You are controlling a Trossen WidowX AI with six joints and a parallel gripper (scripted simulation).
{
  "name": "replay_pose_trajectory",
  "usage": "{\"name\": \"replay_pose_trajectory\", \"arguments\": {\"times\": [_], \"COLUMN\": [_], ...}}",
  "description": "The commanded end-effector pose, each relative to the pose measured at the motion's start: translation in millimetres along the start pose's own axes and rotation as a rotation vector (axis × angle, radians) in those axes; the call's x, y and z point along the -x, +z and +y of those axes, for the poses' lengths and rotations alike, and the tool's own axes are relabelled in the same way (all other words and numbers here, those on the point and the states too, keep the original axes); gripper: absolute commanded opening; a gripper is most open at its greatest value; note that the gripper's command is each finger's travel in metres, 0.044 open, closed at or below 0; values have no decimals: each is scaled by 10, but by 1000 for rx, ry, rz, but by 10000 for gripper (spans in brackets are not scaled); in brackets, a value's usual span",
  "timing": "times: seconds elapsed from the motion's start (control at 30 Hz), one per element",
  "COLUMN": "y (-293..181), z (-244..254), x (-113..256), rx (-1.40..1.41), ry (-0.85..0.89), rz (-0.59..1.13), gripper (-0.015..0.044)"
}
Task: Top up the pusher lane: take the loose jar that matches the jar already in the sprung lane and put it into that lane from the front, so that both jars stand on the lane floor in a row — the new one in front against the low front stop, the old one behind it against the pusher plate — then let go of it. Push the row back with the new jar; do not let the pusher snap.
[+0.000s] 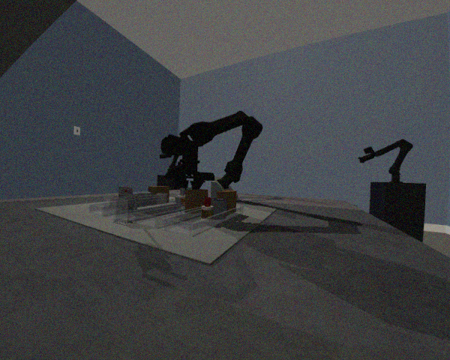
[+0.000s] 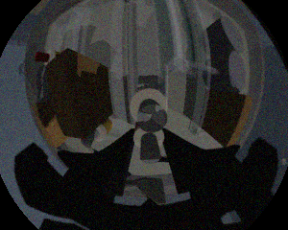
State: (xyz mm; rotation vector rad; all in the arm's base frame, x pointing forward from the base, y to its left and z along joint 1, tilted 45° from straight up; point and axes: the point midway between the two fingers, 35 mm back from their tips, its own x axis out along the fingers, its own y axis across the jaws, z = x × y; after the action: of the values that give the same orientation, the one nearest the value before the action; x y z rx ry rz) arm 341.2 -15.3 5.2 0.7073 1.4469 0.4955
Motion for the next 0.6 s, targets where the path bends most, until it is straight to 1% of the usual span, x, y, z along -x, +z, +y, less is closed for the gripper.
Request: {"name": "replay_pose_trajectory", "arguments": {"times": [0.0, 0.53, 0.57], "y": [10, -18, -10], "z": [9, -2, -3], "x": [-1, 0, 0], "rx": [8, 8, 8], "ry": [6, 6, 6], "rz": [-7, -7, -7], "gripper": [0, 0, 26]}}
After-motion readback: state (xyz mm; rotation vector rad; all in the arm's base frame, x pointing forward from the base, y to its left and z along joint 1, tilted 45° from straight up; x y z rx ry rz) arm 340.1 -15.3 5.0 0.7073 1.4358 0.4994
